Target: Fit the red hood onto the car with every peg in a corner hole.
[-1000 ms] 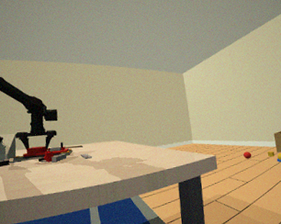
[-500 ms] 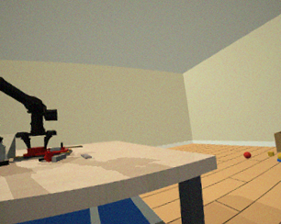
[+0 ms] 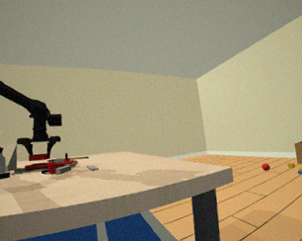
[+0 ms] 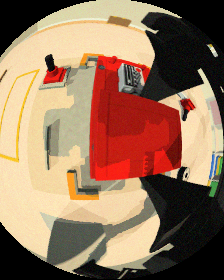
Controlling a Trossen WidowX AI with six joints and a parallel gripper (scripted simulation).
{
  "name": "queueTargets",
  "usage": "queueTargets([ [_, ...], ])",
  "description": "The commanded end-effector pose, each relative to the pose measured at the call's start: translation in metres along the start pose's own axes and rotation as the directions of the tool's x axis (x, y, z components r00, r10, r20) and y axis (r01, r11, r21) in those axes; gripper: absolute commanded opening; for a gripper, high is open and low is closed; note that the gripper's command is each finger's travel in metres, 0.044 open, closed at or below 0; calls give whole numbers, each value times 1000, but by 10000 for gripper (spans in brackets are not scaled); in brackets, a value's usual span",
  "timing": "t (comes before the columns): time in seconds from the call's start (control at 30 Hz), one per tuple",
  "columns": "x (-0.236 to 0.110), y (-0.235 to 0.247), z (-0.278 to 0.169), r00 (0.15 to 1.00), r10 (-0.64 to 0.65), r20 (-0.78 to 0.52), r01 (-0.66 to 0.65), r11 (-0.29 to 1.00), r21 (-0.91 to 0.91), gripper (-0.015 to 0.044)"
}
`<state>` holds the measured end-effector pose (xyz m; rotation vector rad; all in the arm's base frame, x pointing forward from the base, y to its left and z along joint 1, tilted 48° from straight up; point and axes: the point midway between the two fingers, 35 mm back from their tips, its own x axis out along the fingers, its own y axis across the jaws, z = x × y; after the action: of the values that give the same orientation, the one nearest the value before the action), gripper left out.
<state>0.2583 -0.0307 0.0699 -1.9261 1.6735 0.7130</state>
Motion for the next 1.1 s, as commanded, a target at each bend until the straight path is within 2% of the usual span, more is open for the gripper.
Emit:
queueTargets([
  [0.0, -8, 0, 0, 1000, -1, 4, 1, 1000, 6, 0],
  [0.5, -42, 0, 0, 1000, 0, 5, 0, 1000, 6, 0],
  [0.83, -50, -1, 0, 1000, -4, 3, 4, 1000, 6, 0],
  [1.07, -52, -11, 0, 1000, -4, 3, 3, 986, 169, 0],
])
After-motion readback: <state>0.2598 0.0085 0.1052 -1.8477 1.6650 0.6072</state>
